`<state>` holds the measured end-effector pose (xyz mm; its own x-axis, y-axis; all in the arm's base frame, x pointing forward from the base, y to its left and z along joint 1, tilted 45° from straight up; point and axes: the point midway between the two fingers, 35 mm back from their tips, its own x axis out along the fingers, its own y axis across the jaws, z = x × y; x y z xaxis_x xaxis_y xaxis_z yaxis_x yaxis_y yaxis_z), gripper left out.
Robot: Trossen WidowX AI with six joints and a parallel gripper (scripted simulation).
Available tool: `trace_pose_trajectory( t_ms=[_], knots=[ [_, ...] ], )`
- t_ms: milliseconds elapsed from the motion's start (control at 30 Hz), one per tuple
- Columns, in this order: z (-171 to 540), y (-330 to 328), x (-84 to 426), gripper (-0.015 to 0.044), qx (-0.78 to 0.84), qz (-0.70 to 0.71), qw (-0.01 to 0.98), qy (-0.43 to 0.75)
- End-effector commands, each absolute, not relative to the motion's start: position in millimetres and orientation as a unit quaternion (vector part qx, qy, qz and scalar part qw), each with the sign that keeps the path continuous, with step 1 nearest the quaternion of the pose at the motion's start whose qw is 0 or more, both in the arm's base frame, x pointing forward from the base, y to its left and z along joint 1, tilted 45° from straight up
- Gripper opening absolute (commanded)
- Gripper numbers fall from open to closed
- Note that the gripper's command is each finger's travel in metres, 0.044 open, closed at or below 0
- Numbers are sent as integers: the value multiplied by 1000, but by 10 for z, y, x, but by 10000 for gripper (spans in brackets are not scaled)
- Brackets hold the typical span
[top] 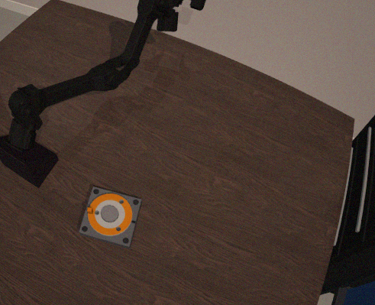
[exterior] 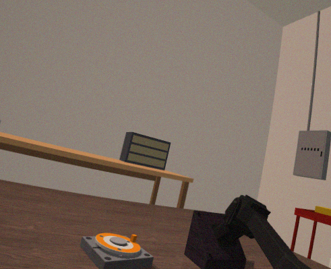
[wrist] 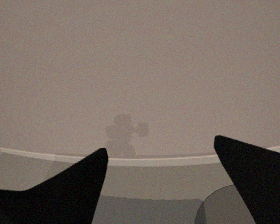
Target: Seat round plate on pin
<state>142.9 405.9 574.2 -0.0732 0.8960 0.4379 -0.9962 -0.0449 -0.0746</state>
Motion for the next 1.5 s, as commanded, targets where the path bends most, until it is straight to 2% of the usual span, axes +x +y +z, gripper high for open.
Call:
trace_pose_trajectory(
  t_ms=[0,67,267,467,633,833,1000,1333,1467],
  knots=[
    [5807,4012,1376,374,146,710,662,-188],
    [6251,3618,992,321,208,714,626,-234],
    [6639,3131,628,164,273,717,580,-276],
    [7120,2147,126,6,375,714,483,-340],
    [7248,1321,-151,0,428,695,404,-413],
    [7288,514,-348,0,503,694,301,-419],
    [7194,-467,-443,0,572,675,170,-433],
    [6673,-1963,-223,0,651,613,-62,-444],
    [6333,-2501,95,0,676,569,-165,-439]
  ],
)
